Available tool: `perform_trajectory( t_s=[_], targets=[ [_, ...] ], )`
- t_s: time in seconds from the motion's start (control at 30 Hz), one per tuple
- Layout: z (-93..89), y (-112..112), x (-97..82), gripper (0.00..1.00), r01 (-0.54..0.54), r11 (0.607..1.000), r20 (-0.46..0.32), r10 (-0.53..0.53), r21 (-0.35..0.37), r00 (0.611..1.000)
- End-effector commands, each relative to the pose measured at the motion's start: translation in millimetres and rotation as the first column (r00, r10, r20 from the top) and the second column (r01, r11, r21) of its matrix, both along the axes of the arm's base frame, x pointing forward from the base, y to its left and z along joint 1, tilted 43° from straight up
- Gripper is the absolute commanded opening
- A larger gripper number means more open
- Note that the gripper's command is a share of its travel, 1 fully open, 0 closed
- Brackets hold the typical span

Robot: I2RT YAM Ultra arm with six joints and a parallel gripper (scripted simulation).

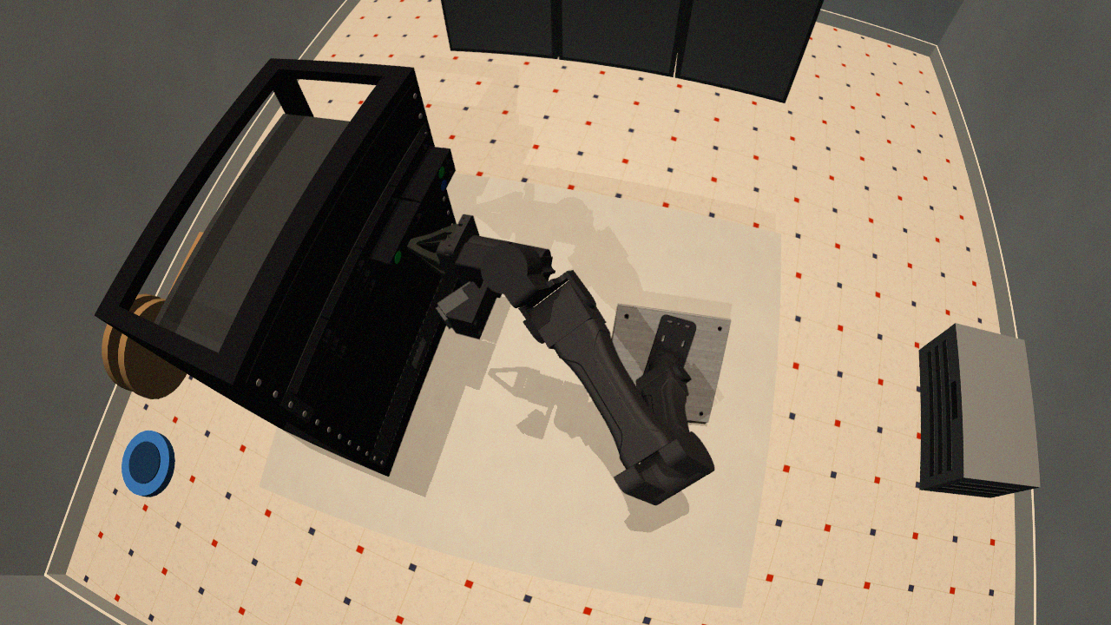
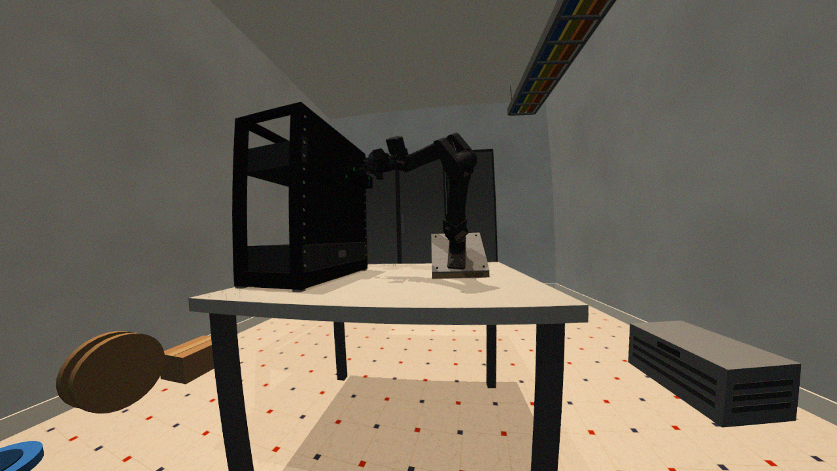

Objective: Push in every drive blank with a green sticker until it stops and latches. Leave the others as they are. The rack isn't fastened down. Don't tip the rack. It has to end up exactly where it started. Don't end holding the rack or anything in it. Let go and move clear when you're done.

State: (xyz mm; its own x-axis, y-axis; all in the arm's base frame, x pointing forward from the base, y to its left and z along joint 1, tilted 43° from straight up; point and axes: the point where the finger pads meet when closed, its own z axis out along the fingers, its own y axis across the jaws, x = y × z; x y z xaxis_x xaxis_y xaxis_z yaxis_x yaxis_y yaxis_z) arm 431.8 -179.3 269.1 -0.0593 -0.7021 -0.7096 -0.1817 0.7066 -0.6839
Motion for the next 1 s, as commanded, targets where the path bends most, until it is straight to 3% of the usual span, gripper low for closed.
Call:
perform_trajectory(
  t_s=[0.0,0.2,0.37,0.73,0.8,0.83,0.87,0.97],
  targets=[
    [28.0,-21,-17.7,0.0,0.072,0.995,0.086,-0.066,-0.068,0.994],
    [26.9,-20,-49.3,0.0,0.059,0.997,0.068,-0.055,-0.055,0.996],
    [33.4,-20,-53.7,0.0,0.06,0.996,0.078,-0.055,-0.062,0.995],
    [0.8,-8,-72.4,0.0,0.061,0.996,0.086,-0.055,-0.065,0.995],
    [0.5,-8,-72.3,0.0,0.064,0.996,0.086,-0.058,-0.064,0.995],
    [14.7,-14,-66.7,0.0,0.074,0.994,0.108,-0.065,-0.085,0.992],
    [4.7,-9,-56.3,0.0,0.053,0.996,0.09,-0.047,-0.065,0.995],
    [2.4,-8,-34.1,0.0,0.053,0.996,0.09,-0.047,-0.065,0.995]
  ],
)
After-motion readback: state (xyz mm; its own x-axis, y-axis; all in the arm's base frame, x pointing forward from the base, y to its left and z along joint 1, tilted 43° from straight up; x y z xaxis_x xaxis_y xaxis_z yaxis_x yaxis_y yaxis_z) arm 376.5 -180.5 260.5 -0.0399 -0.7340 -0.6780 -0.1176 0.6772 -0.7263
